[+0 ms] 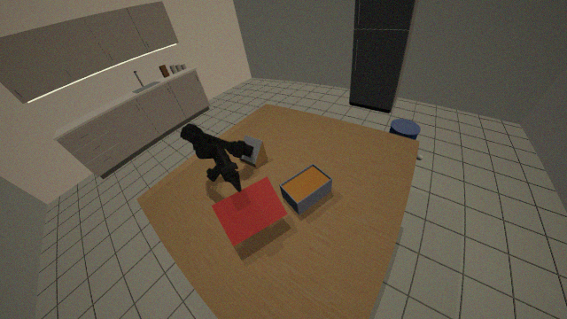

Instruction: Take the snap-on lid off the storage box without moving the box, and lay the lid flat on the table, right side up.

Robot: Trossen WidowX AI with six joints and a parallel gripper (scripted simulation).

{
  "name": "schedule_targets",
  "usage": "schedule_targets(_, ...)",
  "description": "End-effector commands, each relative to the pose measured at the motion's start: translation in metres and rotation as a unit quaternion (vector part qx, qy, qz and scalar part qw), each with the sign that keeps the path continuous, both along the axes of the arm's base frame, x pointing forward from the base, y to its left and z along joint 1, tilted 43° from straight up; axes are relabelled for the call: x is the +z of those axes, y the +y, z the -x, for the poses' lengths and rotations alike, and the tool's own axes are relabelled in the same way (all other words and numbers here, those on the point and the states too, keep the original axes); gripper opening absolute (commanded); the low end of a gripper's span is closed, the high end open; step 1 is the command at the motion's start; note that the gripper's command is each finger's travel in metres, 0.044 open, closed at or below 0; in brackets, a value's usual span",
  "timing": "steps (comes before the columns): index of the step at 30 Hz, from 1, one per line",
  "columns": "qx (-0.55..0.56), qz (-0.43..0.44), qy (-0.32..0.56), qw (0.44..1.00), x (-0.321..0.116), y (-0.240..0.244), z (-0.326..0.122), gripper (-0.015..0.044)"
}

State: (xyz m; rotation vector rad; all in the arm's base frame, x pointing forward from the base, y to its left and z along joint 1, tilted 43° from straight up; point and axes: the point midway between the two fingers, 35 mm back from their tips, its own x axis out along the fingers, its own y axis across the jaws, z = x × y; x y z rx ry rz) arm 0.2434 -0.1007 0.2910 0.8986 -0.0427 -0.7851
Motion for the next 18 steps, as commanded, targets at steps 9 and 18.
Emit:
schedule_targets(9,0.005,0.0,-0.004,1.0,-0.0055,-0.0056,-0.0005,0.0)
schedule_targets(18,0.005,0.001,-0.004,1.0,-0.0105,-0.0105,-0.0006,0.0)
